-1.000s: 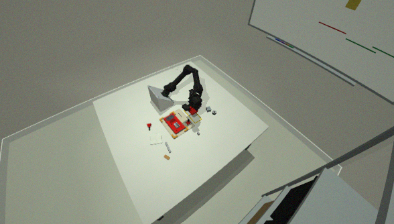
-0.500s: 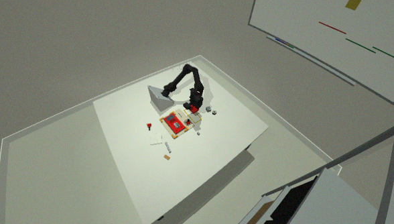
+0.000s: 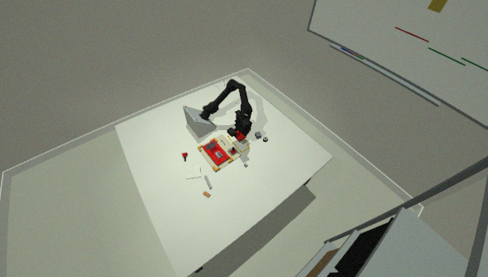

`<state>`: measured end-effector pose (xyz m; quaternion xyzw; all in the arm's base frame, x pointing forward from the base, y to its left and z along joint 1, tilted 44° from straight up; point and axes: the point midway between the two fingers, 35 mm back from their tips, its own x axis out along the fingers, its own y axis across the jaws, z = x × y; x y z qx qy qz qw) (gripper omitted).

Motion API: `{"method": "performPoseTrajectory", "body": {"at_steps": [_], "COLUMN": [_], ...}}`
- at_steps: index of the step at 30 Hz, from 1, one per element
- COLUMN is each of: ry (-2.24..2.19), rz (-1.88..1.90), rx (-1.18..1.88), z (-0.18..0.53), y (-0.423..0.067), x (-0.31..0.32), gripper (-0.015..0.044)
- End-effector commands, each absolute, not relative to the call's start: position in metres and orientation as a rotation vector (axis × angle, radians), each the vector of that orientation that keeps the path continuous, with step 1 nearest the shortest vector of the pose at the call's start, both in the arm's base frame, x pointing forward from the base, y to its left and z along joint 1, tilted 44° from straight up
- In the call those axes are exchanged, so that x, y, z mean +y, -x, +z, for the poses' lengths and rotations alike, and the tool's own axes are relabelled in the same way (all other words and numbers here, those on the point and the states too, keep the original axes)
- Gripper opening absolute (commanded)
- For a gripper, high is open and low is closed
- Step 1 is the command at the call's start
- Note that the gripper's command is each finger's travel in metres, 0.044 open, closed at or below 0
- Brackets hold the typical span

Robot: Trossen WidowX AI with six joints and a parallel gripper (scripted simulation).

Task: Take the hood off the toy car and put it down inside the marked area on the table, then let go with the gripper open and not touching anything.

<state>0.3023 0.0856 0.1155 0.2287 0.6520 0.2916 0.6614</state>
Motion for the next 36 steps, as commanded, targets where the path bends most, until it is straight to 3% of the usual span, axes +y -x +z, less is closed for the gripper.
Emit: {"method": "performPoseTrajectory", "body": {"at_steps": [1, 36], "ry": [-0.527, -0.527], "rz": [0.658, 0.658], "rx": [1.479, 1.479], "z": [0.112, 0.092], "y": [-0.302, -0.302], "x": [0.089, 0.107], "gripper": [0.0000, 0.0000]}}
